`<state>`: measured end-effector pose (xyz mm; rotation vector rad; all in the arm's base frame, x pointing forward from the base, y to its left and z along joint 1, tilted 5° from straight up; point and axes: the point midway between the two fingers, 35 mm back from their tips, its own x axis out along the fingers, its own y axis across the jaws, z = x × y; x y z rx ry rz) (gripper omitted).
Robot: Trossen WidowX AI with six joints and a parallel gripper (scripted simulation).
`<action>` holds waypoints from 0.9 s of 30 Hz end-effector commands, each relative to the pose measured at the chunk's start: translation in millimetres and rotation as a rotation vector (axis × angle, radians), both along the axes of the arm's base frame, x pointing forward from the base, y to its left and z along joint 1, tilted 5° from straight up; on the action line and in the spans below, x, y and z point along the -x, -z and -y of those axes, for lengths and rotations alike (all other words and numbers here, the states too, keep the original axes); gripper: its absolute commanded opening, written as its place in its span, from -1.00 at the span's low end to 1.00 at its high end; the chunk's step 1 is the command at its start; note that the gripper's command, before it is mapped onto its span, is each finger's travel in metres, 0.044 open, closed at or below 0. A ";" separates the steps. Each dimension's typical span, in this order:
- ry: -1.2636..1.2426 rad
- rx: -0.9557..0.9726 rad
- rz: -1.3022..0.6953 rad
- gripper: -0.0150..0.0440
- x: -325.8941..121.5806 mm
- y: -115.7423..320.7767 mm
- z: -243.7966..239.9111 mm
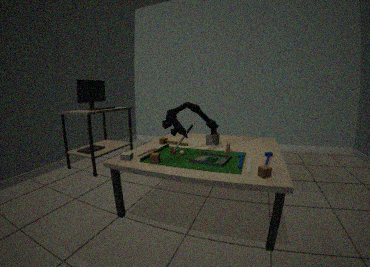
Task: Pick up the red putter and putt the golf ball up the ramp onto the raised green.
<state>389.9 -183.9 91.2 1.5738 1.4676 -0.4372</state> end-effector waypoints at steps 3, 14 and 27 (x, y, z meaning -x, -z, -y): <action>0.037 0.013 0.012 -0.49 5.9 -5.5 26.9; 0.038 0.013 0.011 -0.49 6.2 -5.5 27.6; 0.004 0.016 0.016 -0.49 -26.6 4.3 -67.1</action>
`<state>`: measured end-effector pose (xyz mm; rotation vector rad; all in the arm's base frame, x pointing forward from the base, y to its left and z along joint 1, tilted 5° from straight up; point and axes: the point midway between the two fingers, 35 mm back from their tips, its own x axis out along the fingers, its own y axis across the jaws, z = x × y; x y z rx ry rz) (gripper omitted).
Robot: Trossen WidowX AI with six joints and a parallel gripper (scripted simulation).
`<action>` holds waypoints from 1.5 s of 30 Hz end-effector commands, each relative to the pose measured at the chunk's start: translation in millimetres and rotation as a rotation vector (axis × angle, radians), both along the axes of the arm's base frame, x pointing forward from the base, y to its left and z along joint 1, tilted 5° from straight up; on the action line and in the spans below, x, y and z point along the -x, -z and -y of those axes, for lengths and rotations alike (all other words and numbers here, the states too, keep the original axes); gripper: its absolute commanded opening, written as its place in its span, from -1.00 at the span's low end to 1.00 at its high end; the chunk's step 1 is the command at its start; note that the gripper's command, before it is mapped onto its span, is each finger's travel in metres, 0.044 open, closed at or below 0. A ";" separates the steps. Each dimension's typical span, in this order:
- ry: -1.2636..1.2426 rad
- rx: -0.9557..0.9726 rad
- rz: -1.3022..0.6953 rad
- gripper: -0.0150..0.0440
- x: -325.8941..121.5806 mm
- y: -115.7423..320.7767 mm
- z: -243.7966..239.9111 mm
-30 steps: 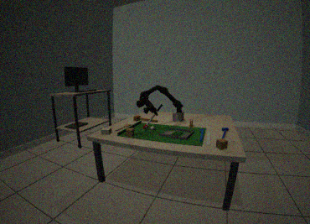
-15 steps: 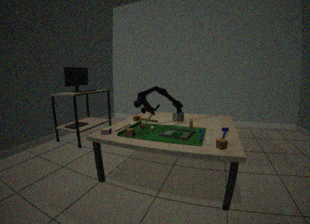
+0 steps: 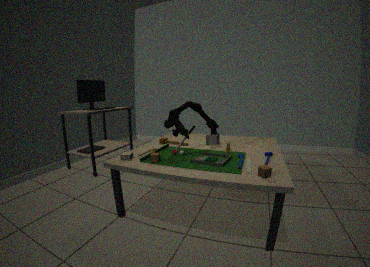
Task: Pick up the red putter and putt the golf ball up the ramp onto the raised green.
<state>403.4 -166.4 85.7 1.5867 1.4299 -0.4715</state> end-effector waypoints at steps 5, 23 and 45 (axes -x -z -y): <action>-0.058 -0.012 0.027 -0.49 -18.5 2.8 -106.9; -0.059 -0.016 0.029 -0.49 -24.9 -54.3 -148.2; -0.069 -0.015 0.022 -0.49 -23.3 -45.0 -146.7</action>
